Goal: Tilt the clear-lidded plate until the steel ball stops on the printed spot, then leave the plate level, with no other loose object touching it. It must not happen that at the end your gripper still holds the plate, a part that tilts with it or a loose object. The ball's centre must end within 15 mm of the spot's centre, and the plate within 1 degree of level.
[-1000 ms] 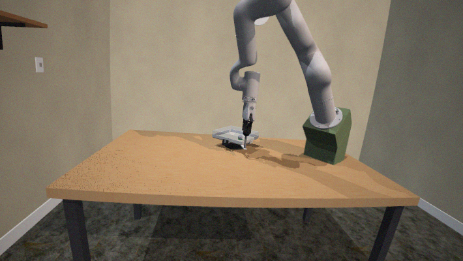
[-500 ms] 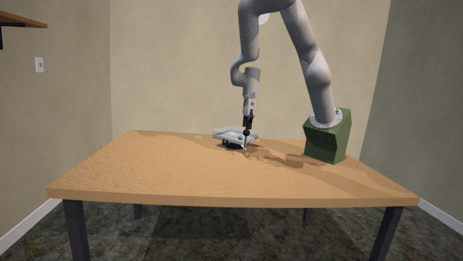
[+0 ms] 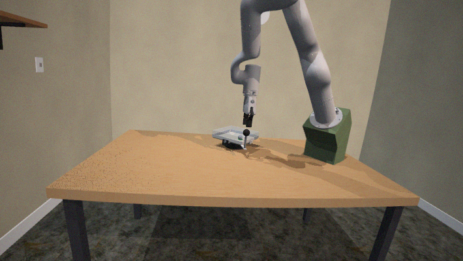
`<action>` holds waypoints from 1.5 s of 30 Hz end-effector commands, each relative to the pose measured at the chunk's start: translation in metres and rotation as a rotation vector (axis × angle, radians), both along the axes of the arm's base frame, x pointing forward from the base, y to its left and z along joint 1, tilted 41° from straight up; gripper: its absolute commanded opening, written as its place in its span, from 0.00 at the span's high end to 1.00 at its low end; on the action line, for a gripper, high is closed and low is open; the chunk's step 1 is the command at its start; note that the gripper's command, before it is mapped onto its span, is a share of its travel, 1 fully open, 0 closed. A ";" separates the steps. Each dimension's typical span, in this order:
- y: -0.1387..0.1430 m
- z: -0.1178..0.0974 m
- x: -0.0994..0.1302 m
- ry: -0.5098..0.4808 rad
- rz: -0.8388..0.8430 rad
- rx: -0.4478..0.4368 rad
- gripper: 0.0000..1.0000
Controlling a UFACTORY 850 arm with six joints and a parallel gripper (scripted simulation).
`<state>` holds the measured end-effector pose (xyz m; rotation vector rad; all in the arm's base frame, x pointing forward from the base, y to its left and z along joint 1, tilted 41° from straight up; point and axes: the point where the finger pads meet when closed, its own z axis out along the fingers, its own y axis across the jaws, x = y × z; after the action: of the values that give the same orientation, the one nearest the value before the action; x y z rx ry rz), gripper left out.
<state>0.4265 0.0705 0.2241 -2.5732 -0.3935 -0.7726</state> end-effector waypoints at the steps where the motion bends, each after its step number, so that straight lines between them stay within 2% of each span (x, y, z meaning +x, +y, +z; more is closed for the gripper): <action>1: -0.001 0.001 0.000 -0.001 0.000 0.000 0.39; 6: -0.001 0.001 0.000 -0.001 0.000 0.000 0.39; 7: -0.001 0.001 0.000 -0.001 0.000 0.000 0.00; 45: -0.001 0.001 0.000 -0.001 0.000 0.000 0.00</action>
<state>0.4260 0.0700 0.2250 -2.5732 -0.3937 -0.7724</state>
